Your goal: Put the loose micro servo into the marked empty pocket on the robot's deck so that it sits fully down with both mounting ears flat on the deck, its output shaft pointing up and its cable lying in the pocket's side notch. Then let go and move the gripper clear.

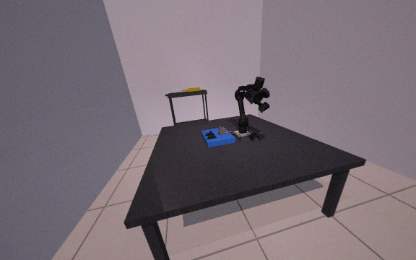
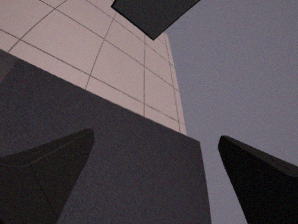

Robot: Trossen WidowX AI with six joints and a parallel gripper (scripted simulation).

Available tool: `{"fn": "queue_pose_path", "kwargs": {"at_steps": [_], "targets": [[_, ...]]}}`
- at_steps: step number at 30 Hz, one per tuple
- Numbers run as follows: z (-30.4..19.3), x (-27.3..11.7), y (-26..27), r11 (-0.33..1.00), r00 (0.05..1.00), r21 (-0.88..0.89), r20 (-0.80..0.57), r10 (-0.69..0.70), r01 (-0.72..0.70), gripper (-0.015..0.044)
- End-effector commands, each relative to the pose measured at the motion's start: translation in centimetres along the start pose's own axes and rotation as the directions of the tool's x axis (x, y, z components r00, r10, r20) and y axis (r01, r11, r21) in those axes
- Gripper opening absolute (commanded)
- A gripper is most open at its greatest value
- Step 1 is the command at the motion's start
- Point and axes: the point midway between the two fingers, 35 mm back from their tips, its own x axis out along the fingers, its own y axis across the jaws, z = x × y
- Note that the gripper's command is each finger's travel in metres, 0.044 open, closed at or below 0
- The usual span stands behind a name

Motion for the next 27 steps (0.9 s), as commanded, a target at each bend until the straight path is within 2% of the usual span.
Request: {"fn": "queue_pose_path", "kwargs": {"at_steps": [1,14,27], "targets": [[-3.0,1.1,-0.4,0.999,0.995,0.048,-0.098,0.018,-0.013,0.044],[-12.3,2.1,-2.8,0.971,0.927,0.238,-0.369,0.069,0.023,0.044],[-21.2,0.4,-4.3,0.892,0.797,0.433,-0.582,0.165,0.131,0.044]]}}
